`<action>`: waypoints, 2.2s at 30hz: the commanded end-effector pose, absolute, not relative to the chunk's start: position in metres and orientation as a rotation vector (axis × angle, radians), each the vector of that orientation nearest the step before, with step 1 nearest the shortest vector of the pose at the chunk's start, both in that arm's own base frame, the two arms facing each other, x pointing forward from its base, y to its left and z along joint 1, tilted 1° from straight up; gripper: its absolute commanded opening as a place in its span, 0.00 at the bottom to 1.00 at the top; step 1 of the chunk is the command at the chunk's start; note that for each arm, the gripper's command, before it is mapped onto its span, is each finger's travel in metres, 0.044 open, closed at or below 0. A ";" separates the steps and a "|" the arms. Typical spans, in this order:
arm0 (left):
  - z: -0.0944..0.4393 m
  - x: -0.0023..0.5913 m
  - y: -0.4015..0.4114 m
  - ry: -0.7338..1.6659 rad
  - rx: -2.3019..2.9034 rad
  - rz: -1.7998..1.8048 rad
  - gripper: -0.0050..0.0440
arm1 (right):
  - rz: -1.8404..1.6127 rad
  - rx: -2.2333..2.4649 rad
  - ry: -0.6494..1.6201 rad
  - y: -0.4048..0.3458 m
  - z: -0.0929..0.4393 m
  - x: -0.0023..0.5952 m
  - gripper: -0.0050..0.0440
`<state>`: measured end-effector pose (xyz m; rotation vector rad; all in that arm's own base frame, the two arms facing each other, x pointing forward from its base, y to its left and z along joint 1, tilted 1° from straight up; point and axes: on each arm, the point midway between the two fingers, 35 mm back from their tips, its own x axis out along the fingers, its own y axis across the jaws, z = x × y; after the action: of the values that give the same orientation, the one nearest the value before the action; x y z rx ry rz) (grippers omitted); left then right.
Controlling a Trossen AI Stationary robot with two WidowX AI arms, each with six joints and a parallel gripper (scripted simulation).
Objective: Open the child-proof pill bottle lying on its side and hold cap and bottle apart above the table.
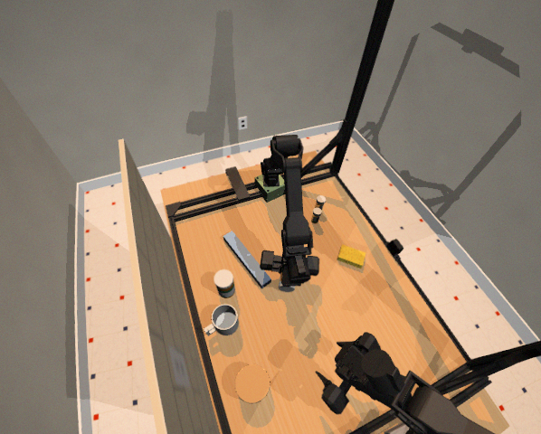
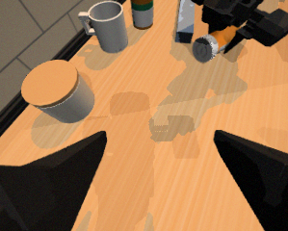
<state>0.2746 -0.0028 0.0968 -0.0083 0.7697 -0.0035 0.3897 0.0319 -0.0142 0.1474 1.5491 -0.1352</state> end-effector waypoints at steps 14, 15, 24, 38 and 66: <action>0.097 0.275 -0.003 0.769 -0.008 -0.003 1.00 | -0.136 0.152 1.551 0.032 -0.015 0.390 0.42; 0.097 0.275 -0.003 0.769 -0.008 -0.003 1.00 | -0.136 0.152 1.551 0.032 -0.015 0.390 0.42; 0.097 0.275 -0.003 0.769 -0.008 -0.003 1.00 | -0.136 0.152 1.551 0.032 0.013 0.393 0.10; 0.097 0.275 -0.003 0.769 -0.008 -0.003 1.00 | -0.136 0.152 1.551 0.032 0.059 0.393 0.10; 0.097 0.275 -0.003 0.769 -0.008 -0.003 1.00 | -0.118 0.134 1.552 0.031 0.104 0.384 0.10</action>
<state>0.2746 -0.0028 0.0967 -0.0083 0.7697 -0.0035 0.3862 0.0310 0.0975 0.1424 1.5649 -0.1343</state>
